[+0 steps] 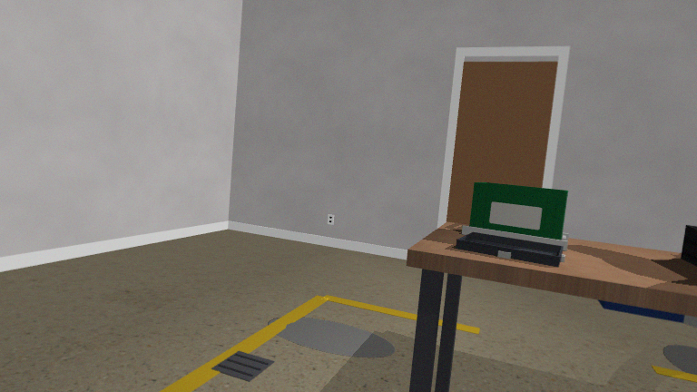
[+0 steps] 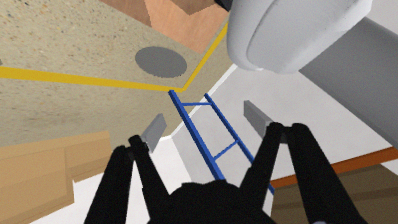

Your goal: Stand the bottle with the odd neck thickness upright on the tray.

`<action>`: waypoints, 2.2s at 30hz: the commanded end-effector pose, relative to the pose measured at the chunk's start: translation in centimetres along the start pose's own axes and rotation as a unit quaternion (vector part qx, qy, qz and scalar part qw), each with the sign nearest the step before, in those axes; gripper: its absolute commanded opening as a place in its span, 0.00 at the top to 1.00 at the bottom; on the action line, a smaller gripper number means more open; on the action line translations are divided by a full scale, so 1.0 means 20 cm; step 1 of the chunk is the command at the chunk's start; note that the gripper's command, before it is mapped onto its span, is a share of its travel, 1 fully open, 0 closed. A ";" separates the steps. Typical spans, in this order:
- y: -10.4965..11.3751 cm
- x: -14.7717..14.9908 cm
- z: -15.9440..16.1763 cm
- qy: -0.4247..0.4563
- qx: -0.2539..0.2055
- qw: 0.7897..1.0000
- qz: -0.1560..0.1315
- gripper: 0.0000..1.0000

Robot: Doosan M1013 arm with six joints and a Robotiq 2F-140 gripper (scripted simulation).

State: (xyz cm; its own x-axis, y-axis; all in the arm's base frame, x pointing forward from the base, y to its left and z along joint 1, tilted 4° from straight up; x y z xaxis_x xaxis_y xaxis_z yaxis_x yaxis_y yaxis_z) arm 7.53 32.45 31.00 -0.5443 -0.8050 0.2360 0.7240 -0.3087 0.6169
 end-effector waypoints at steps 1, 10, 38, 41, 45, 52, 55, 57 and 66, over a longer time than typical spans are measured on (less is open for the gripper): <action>0.00 0.00 0.00 0.000 0.000 1.000 0.000 0.00; 0.00 0.00 0.00 0.000 0.000 1.000 0.000 0.00; 0.57 -0.41 -0.55 0.009 0.081 0.992 -0.097 0.00; 0.68 -0.45 -0.65 0.010 0.096 0.989 -0.109 0.00; 0.81 -0.49 -0.80 0.010 0.115 0.985 -0.124 0.00; 1.05 -0.52 -1.06 0.010 0.150 0.978 -0.146 0.00; 1.13 -0.52 -1.15 0.009 0.162 0.975 -0.152 0.00; 1.19 -0.52 -1.23 0.009 0.172 0.972 -0.157 0.00; 1.49 -0.47 -1.58 0.006 0.217 0.961 -0.173 0.00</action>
State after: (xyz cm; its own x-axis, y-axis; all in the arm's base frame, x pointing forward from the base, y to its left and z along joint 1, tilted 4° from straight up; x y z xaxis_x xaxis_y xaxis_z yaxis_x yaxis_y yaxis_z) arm 45.41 16.87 23.95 -0.7127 -0.7005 -0.0367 0.2796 -0.3317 0.9010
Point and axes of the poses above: the point where the finger pads meet when closed, its own y axis back along the fingers, its own x axis across the jaws, z = x × y, the point moved 4 cm from there along y, back along the fingers, and after that the axes turned 11 degrees about y, right-handed, at the moved point
